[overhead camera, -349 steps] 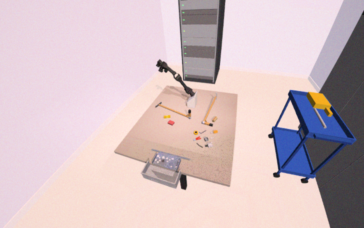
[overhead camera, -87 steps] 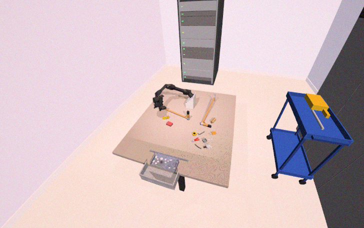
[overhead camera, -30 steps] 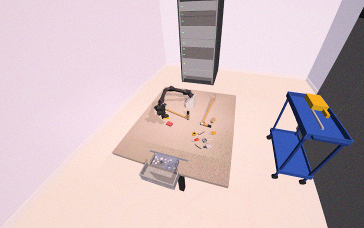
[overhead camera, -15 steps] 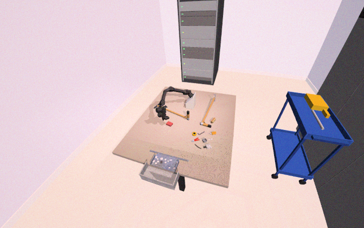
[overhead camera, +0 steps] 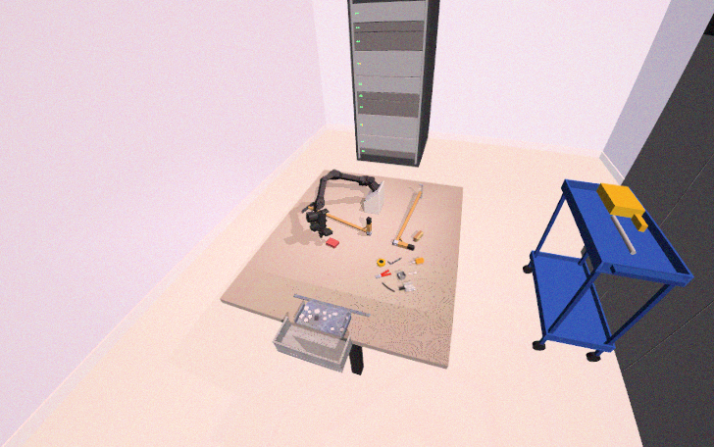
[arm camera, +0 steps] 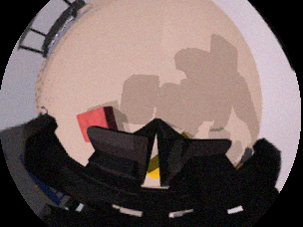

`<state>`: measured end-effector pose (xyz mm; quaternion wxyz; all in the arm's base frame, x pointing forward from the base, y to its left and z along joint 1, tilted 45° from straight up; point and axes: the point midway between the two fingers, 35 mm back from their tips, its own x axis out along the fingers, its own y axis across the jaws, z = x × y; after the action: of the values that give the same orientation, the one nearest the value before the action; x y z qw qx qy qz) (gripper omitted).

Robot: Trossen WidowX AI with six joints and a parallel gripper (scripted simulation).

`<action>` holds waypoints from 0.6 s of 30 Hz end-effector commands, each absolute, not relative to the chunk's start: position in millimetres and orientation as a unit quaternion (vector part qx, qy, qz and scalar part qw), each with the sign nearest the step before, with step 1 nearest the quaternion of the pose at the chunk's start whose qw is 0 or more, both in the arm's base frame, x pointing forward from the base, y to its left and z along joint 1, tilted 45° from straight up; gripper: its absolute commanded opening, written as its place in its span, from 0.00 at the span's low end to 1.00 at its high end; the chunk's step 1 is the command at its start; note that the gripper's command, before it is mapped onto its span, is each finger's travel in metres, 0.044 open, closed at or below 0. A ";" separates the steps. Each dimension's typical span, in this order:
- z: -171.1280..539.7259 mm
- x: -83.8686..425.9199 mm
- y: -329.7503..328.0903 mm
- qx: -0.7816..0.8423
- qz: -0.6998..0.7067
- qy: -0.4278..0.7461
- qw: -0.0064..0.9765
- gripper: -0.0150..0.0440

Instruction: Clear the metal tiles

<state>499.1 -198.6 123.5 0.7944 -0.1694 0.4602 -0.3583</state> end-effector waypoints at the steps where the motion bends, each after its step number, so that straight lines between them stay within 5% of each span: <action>1: 127.7 495.0 -201.9 -0.169 -0.357 0.458 0.796 0.25; 18: 135.8 473.2 -218.5 -0.166 -0.356 0.461 0.795 0.25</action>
<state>476.6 -216.7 133.1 0.7940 -0.1659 0.4624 -0.3579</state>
